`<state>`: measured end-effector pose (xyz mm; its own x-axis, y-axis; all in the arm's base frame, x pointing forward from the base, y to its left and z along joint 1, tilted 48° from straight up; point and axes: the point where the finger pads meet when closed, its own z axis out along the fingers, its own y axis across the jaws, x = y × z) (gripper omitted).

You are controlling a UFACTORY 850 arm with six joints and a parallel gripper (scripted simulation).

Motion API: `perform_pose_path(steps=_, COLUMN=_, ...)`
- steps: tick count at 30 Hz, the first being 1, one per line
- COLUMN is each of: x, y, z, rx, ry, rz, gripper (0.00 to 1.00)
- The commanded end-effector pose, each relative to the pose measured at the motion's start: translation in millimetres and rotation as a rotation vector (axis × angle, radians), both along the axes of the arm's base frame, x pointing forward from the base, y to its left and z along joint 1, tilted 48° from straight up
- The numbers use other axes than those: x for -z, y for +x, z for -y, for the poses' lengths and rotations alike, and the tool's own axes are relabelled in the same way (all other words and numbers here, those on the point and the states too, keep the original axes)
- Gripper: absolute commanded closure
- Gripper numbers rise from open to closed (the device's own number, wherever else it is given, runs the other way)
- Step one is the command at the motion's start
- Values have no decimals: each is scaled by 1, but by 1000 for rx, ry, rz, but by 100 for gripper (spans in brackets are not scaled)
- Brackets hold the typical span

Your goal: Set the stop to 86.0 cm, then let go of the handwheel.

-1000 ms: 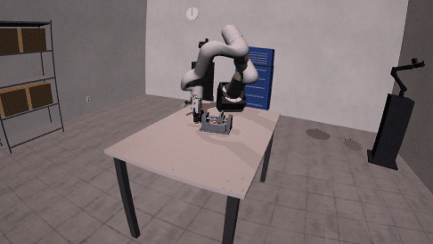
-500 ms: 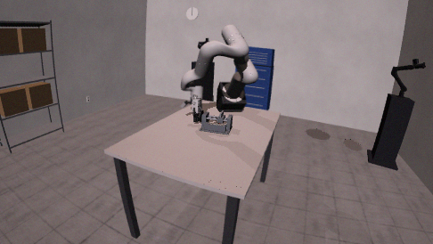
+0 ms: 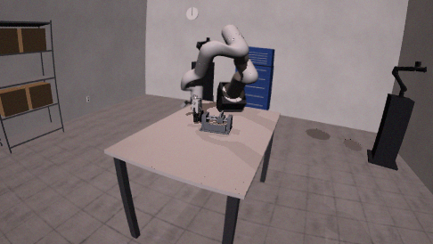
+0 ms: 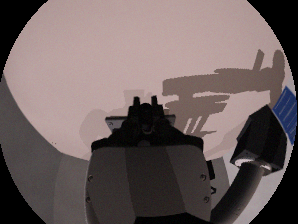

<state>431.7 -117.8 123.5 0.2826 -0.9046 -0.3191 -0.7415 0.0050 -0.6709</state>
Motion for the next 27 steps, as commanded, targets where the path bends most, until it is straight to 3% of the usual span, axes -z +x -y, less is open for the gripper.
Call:
perform_pose_path(steps=1, x=0, y=0, z=0, rx=1, ry=0, rz=1, gripper=94)
perform_pose_path(steps=15, x=0, y=0, z=0, rx=1, ry=0, rz=1, gripper=94)
perform_pose_path(steps=16, x=0, y=0, z=0, rx=1, ry=0, rz=1, gripper=43)
perform_pose_path(steps=27, x=0, y=0, z=0, rx=1, ry=0, rz=1, gripper=43)
